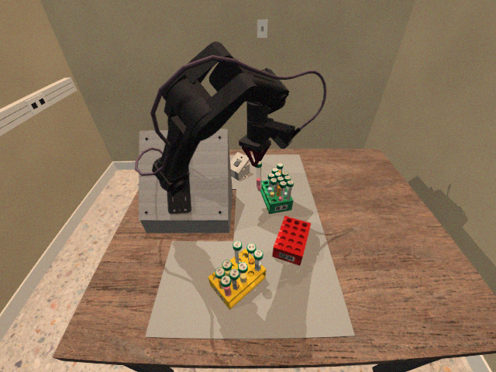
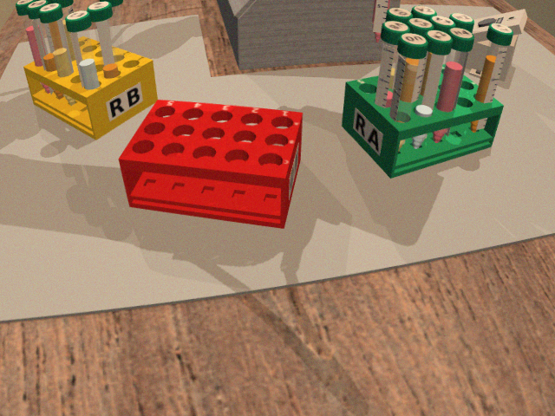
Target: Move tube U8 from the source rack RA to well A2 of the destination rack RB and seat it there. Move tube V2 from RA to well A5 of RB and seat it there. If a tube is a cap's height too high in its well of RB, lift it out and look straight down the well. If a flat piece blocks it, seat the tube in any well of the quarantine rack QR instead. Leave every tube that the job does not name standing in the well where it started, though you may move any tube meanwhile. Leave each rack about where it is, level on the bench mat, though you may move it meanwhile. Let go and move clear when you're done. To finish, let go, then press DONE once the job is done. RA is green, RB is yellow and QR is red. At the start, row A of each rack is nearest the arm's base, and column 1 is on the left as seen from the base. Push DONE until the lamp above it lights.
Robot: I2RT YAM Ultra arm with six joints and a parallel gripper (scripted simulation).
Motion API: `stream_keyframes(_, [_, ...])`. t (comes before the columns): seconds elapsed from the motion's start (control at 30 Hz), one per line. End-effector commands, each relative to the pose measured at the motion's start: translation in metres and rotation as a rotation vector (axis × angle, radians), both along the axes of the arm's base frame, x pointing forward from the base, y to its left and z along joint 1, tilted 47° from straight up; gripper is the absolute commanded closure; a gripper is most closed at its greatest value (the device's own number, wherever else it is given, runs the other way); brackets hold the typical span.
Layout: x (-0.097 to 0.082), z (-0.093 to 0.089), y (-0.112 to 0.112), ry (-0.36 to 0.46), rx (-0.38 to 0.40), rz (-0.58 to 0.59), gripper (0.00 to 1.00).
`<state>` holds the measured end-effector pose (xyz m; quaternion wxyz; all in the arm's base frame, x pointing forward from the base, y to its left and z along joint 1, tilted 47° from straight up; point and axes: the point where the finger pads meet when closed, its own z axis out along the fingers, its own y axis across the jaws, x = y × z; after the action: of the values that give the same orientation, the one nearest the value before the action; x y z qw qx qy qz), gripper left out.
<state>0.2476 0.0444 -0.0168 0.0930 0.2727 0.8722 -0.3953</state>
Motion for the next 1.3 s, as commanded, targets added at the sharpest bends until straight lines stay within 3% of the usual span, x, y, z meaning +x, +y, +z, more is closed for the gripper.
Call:
stream_keyframes(0.0, [0.006,-0.009,0.02,-0.042,0.025,-0.006,1.0])
stream_keyframes(0.17, [0.001,-0.014,0.024,-0.024,0.011,-0.006,1.0])
stream_keyframes(0.53, [-0.003,-0.043,0.051,-0.037,0.023,-0.006,1.0])
stream_keyframes(0.7, [-0.001,-0.041,0.048,-0.028,0.008,-0.006,1.0])
stream_keyframes(0.73, [0.008,-0.033,0.047,-0.058,0.022,-0.016,1.0])
stream_keyframes(0.8, [0.007,-0.041,0.044,-0.031,0.001,-0.013,1.0])
stream_keyframes(1.27, [0.025,-0.044,0.049,-0.023,0.002,0.007,1.0])
